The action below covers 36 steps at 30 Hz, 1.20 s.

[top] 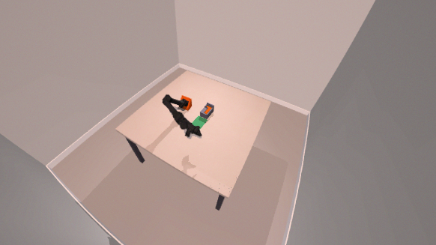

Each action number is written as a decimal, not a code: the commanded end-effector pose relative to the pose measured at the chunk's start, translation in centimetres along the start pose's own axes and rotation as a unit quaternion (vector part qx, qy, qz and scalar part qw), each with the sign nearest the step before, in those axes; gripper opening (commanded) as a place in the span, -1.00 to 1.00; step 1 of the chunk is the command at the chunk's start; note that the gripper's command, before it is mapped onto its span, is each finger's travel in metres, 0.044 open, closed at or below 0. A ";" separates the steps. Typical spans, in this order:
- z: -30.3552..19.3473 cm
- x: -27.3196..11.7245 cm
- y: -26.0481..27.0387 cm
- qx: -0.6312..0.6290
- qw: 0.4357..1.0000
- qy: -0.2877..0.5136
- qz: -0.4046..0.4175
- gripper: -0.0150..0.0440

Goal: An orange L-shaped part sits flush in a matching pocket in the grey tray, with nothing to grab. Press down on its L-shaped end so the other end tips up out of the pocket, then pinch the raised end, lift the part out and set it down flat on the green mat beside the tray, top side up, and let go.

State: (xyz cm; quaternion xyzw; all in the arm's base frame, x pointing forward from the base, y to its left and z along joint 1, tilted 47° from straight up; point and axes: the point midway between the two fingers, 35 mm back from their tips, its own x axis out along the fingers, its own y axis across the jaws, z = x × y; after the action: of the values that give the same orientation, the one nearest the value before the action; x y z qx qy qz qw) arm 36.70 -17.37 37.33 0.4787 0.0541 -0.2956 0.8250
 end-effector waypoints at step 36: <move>-43.8 -8.3 -20.7 -0.685 0.561 0.270 -0.378 0.12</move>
State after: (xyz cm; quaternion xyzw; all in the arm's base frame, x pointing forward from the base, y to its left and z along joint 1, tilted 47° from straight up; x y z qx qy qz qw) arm 27.31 14.92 1.14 -0.2238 0.6397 -0.3059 0.6687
